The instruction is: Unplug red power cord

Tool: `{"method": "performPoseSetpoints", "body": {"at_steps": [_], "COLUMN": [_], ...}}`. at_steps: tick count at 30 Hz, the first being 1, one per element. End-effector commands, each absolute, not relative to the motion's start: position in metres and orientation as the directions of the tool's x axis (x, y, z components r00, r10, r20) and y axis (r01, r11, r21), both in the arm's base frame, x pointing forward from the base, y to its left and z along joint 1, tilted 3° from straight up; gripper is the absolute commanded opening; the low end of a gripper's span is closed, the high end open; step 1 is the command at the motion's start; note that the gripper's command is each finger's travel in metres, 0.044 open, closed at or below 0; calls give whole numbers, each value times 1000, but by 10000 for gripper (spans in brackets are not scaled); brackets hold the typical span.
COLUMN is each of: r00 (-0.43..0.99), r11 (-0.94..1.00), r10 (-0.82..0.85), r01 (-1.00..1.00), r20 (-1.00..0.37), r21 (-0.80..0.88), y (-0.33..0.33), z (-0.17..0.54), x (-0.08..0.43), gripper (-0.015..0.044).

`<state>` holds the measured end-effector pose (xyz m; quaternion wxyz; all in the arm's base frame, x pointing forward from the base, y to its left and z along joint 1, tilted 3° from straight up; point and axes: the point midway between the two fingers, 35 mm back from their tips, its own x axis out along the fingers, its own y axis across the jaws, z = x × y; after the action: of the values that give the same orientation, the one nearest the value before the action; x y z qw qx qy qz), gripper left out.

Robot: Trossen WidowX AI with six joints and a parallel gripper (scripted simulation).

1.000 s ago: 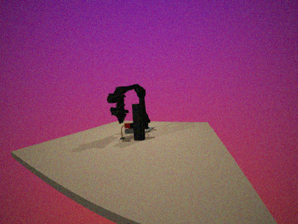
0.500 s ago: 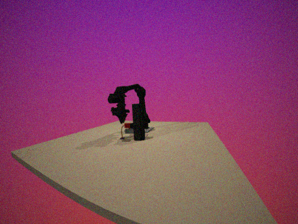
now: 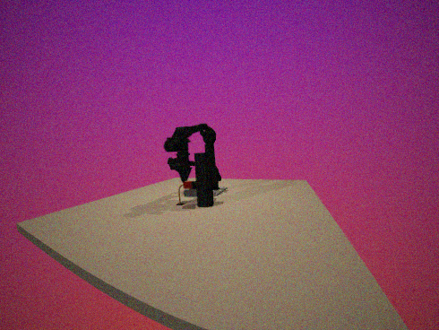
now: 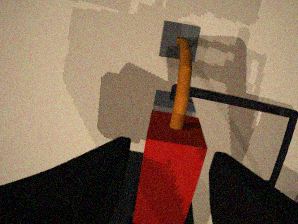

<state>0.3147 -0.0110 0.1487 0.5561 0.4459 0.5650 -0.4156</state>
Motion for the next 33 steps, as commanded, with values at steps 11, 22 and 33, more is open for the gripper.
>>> {"method": "performPoseSetpoints", "body": {"at_steps": [11, 22, 33], "r00": [13, 16, 16], "r11": [254, 258, 258], "r10": [47, 43, 43], "r01": [967, 966, 966], "r20": [-999, -999, -999], "r21": [24, 27, 27], "y": [-4, -4, -4], "z": [141, 138, 138], "x": [312, 312, 312], "gripper": [160, 107, 0]}}
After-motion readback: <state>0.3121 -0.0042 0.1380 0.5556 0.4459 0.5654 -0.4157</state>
